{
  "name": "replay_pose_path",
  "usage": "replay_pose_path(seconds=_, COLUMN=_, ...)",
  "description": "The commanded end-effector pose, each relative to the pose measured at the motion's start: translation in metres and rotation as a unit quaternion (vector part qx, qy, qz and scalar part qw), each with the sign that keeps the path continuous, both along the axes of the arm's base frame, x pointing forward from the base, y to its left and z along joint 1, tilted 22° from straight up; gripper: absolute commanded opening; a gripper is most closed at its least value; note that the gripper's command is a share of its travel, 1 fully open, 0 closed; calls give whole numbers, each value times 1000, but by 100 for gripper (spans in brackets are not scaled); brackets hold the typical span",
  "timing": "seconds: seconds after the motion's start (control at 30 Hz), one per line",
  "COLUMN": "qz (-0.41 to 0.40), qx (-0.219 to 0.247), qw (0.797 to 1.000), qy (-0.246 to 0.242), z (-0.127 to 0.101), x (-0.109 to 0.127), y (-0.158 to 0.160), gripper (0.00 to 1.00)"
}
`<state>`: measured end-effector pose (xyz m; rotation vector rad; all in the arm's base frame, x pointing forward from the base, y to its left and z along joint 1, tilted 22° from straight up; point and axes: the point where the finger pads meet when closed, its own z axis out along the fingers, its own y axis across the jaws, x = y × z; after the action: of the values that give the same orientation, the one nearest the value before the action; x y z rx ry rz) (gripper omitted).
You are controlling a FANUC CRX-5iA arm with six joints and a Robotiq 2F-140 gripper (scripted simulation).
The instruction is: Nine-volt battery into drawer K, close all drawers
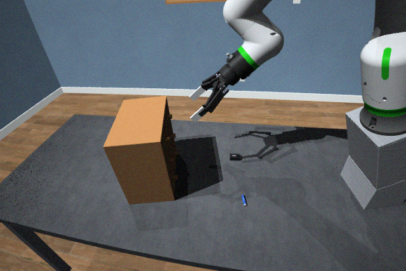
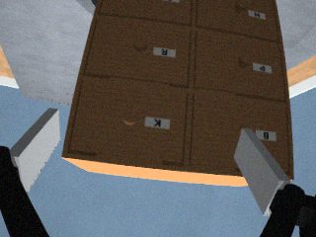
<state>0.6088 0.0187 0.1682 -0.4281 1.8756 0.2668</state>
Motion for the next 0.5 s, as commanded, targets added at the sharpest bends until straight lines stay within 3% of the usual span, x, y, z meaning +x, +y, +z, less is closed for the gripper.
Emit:
replay_pose_path(seconds=0.0, qz=6, qx=-13, qw=999, qy=46, z=-1, x=-7, y=1, gripper=100)
replay_pose_path(seconds=0.47, qz=3, qx=-61, qw=987, qy=149, z=10, x=-29, y=-10, gripper=100)
